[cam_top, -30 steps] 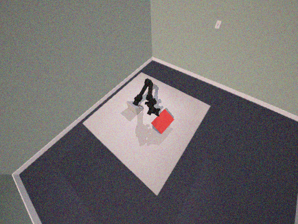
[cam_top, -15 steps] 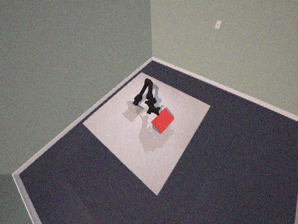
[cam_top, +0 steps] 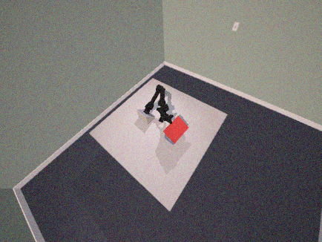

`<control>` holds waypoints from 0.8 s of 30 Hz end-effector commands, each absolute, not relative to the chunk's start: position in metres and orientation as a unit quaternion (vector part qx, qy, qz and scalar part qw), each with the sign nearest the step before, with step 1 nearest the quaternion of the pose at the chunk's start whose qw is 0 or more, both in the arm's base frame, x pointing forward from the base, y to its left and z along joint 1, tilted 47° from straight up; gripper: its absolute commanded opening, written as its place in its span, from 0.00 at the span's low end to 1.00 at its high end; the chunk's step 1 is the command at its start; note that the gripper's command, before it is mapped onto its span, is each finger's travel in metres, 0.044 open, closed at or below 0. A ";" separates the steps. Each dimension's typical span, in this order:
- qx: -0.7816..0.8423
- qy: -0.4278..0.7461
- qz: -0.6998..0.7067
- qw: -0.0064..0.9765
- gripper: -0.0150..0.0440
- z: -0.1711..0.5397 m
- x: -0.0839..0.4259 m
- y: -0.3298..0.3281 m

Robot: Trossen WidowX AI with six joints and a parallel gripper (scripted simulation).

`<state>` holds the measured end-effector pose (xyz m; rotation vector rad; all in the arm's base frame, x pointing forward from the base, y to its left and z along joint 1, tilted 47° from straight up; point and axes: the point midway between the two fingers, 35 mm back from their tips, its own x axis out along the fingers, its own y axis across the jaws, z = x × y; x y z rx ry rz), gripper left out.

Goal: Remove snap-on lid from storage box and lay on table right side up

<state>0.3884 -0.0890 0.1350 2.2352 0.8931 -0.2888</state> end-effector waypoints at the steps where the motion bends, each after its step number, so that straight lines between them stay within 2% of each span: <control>1: 0.863 0.340 -0.107 0.357 0.25 0.143 0.391 -0.096; 24: 0.864 0.341 -0.107 0.356 0.25 0.165 0.384 -0.068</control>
